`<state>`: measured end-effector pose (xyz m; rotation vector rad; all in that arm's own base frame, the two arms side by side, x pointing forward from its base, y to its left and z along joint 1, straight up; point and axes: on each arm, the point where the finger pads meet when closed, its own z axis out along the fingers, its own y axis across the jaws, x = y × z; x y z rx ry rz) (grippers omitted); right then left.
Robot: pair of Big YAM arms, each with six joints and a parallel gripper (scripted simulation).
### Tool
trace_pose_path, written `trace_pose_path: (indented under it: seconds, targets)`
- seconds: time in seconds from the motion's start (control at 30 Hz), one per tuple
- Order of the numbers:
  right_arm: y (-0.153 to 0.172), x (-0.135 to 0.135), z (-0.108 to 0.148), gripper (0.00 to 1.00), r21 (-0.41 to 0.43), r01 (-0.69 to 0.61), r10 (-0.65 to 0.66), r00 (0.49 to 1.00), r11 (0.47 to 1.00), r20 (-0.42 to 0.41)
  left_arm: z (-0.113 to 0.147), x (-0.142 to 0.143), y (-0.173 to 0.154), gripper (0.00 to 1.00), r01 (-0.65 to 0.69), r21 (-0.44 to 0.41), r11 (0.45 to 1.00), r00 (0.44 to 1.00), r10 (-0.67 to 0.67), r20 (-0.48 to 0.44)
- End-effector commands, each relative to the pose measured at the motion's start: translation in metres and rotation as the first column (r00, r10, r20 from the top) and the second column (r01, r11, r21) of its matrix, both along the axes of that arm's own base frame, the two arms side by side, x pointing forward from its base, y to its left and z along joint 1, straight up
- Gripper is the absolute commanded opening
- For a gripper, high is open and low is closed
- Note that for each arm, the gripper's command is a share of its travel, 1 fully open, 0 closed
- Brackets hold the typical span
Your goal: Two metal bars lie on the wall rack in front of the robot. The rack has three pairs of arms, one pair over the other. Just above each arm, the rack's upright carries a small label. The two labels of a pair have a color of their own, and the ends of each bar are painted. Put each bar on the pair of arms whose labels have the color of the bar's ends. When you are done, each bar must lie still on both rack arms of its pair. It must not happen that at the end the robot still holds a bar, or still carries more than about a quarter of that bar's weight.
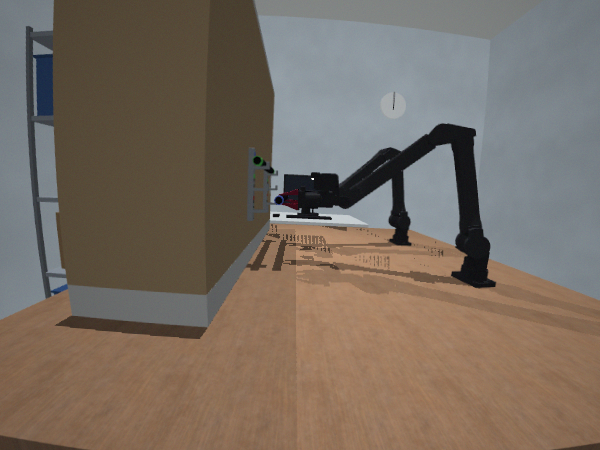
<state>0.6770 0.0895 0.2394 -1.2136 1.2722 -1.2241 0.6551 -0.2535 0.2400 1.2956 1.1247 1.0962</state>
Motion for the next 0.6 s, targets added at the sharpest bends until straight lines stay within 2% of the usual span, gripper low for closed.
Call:
trace_pose_path:
  seconds: [0.0,0.57]
  targets:
    - [-0.006,0.020,0.045,0.00,0.026,0.011,-0.013,0.997,1.000,0.082,0.042,0.021,0.004,0.00,-0.017,-0.039,0.999,0.998,0.020,0.065]
    - [-0.007,0.032,0.048,0.00,0.026,0.011,-0.013,0.997,1.000,0.082,0.044,0.031,0.003,0.00,-0.017,-0.039,0.999,0.998,0.020,0.065]
